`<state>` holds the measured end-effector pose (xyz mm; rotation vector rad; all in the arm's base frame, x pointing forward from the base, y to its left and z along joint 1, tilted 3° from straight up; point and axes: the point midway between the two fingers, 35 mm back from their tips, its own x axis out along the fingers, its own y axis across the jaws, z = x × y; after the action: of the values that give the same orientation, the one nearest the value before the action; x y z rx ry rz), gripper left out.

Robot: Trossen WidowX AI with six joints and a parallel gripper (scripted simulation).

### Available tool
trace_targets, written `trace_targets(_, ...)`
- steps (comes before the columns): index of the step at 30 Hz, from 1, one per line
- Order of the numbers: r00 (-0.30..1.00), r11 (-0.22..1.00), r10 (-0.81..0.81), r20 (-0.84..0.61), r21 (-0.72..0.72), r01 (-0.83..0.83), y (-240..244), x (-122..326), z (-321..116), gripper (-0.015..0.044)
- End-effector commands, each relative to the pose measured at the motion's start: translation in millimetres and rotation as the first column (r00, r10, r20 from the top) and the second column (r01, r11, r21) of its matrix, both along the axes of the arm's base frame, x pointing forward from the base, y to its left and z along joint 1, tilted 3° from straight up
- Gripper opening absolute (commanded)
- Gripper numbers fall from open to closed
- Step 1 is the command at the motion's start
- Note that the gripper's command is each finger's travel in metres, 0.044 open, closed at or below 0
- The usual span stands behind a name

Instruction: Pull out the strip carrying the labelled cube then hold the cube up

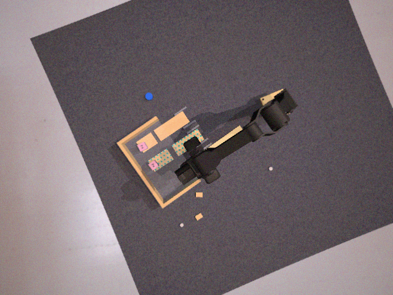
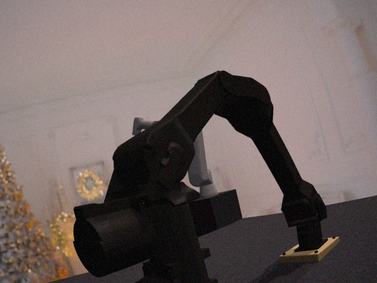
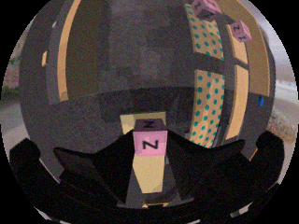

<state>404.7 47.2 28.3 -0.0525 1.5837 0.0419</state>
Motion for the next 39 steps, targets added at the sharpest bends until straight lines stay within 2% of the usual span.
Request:
trace_targets(1,1.000,1.000,0.002,0.002,0.001,-0.002,-1,-12,13,0.0000)
trace_targets(12,1.000,1.000,0.005,-0.006,0.001,-0.005,-6,-52,38,0.0000)
trace_targets(28,1.000,1.000,0.005,-0.010,0.001,-0.005,-11,-97,39,0.0000)
trace_targets(32,1.000,1.000,0.005,-0.010,0.001,-0.005,-11,-99,42,0.0000)
trace_targets(39,1.000,1.000,0.005,-0.010,0.001,-0.005,-11,-98,74,0.0000)
